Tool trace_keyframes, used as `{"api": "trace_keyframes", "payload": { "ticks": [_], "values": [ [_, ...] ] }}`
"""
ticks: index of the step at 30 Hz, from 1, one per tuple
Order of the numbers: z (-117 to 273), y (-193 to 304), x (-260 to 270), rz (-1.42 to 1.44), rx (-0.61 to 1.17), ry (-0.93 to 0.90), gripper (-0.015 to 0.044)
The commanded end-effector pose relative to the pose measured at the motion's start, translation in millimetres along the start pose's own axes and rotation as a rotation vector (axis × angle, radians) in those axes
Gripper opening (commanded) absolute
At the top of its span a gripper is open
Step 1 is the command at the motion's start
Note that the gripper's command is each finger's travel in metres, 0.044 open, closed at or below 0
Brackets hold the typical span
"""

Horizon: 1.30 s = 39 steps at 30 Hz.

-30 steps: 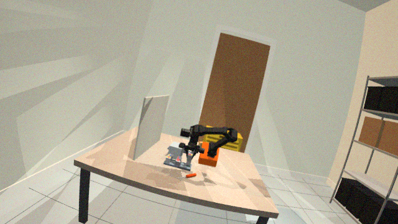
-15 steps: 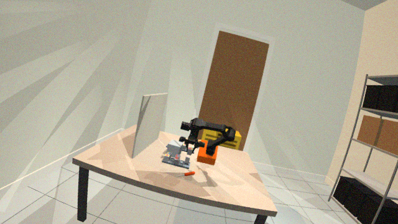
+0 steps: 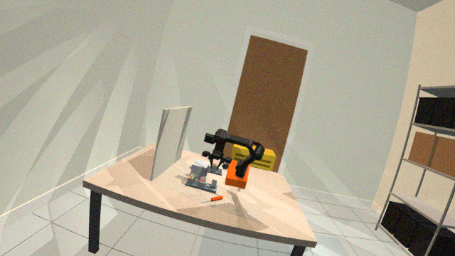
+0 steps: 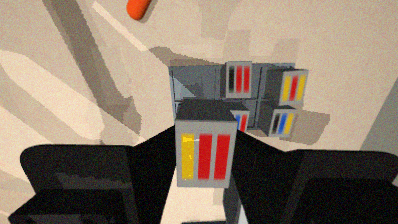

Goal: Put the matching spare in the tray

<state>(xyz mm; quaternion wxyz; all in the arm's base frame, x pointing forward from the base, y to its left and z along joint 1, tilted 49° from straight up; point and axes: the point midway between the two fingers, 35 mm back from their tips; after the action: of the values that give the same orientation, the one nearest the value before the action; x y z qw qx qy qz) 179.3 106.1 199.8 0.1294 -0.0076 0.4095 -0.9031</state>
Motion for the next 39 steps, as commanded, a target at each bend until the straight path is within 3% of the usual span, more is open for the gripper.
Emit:
{"api": "trace_keyframes", "payload": {
  "ticks": [1,19,39],
  "values": [
    [4.9,11.7,-13.8,-0.001,0.011,0.004,0.0000],
    [21.1,85.8,-76.6,0.003,0.037,0.068,0.0000],
    [30.8,179.4,-112.3,0.001,0.054,0.049,0.0000]
  ]
}}
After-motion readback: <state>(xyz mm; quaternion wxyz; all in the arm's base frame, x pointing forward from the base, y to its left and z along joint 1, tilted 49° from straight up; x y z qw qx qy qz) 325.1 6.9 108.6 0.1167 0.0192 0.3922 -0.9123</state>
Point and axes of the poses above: the point midway between the two fingers, 35 mm back from their tips, its own z axis back along the fingers, its own x axis across the jaws, y = z × x, and after that the axes turned 13 degrees about z, right-handed
